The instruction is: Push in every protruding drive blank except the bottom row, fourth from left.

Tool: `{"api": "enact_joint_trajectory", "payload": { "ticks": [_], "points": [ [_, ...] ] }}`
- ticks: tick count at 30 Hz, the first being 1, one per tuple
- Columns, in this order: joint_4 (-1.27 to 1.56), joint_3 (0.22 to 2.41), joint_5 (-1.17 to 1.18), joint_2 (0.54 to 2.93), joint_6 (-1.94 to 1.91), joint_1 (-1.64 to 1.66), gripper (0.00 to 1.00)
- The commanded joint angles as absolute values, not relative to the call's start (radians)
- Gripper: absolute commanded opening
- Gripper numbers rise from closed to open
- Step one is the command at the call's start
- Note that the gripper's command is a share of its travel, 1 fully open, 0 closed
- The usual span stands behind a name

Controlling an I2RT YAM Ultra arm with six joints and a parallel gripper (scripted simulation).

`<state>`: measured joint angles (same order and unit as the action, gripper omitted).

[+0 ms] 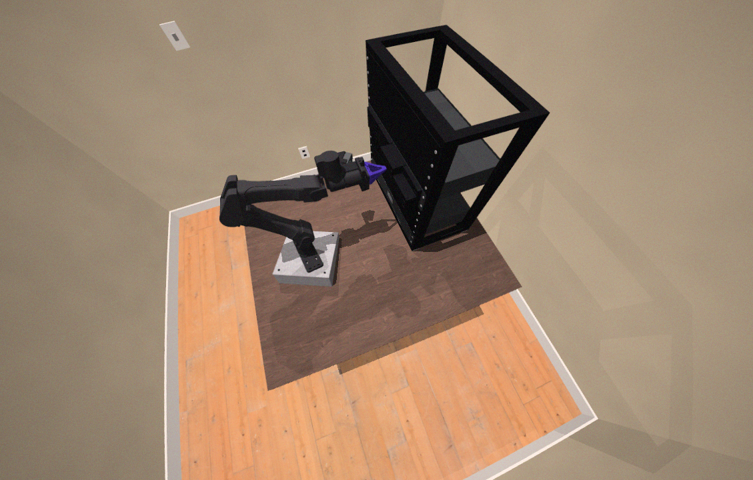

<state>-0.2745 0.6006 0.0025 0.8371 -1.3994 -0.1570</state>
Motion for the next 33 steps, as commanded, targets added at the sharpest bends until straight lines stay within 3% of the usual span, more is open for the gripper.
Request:
{"api": "enact_joint_trajectory", "payload": {
  "ticks": [1,33],
  "points": [
    [-0.309,0.643,0.015,0.856,-1.399,-0.156,0.0],
    [-0.314,0.681,0.009,0.9,-1.398,-0.172,0.0]
  ]
}}
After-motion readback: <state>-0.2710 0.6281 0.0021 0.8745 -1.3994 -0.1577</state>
